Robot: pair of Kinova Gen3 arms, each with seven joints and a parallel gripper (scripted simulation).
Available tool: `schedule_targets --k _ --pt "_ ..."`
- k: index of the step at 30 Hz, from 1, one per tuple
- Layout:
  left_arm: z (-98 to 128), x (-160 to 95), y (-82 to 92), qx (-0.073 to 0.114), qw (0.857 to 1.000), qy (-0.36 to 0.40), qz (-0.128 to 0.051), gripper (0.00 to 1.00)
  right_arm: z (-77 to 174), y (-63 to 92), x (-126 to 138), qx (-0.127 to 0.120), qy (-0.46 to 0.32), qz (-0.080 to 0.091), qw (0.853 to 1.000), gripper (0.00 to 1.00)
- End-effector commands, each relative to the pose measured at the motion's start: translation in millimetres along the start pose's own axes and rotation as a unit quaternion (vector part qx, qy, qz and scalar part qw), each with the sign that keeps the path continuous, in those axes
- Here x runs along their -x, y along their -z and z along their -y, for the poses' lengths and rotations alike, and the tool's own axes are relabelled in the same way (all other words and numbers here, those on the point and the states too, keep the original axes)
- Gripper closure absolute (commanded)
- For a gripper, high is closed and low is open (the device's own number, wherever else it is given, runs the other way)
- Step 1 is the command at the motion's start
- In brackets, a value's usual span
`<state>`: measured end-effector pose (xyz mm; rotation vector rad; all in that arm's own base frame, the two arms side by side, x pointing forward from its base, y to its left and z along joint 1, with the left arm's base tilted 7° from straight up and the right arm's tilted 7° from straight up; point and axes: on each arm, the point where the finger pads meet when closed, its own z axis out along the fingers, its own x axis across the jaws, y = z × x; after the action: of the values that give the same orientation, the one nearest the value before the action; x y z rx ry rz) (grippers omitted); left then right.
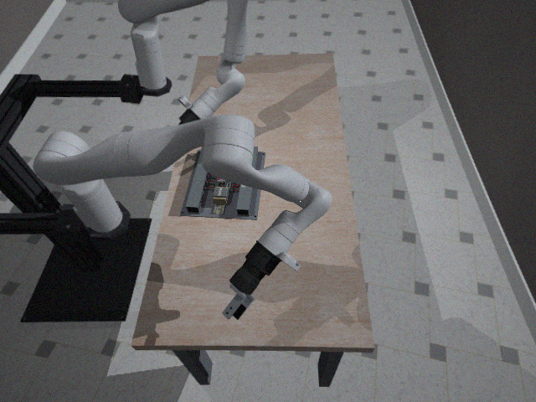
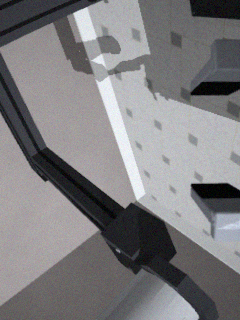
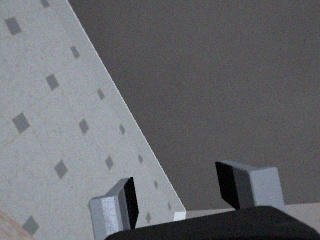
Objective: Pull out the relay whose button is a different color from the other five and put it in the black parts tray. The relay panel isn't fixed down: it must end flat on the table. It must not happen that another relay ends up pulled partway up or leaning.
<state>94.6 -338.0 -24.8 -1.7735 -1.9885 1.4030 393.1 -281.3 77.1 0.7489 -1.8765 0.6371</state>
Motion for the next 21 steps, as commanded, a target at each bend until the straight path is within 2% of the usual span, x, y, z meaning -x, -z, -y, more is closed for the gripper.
schedule_targets --k 1,21 --pt "0.3 0.5 0.2 0.000 1.000 -0.001 0.000 0.00 0.5 0.7 -1.0 0.000 -0.001 0.000 1.000 0.00" --pt "-0.2 0.6 0.9 0.001 1.000 0.000 0.001 0.00 0.5 0.7 -1.0 0.000 -0.001 0.000 1.000 0.02"
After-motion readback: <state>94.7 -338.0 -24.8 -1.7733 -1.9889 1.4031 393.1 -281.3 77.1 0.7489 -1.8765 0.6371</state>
